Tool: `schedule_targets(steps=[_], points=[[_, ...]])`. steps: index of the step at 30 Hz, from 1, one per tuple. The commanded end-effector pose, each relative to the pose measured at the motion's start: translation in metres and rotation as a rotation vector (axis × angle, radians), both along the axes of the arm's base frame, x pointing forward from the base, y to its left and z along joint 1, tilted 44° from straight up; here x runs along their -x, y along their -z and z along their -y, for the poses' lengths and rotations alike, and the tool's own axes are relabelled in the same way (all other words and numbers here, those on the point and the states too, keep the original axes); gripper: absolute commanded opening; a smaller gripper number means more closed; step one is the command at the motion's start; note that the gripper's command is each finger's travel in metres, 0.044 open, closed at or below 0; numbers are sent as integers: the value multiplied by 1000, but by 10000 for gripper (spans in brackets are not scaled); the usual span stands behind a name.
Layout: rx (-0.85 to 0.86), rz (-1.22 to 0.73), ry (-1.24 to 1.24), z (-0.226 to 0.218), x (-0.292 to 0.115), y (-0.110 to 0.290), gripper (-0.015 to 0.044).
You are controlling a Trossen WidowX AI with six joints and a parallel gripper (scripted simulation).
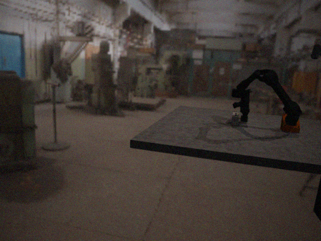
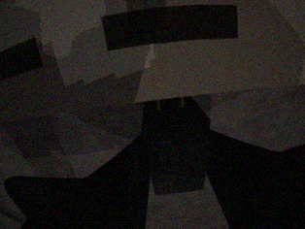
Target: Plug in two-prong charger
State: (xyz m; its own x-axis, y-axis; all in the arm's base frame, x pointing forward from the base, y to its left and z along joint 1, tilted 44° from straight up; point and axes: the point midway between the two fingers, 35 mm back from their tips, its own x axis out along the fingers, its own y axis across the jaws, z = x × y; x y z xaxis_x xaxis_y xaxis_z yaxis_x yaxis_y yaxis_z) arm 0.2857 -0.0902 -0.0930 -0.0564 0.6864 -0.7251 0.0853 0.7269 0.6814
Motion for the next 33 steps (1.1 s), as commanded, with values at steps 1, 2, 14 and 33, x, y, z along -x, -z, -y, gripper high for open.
schedule_targets(steps=[1, 2, 14, 33], points=[[-3, -2, 5, 0, -2, 0, 0], [-3, -2, 5, 0, -2, 0, 0], [-3, -2, 5, 1, -6, 1, 0], [-3, -1, 5, 1, -13, 1, 0]])
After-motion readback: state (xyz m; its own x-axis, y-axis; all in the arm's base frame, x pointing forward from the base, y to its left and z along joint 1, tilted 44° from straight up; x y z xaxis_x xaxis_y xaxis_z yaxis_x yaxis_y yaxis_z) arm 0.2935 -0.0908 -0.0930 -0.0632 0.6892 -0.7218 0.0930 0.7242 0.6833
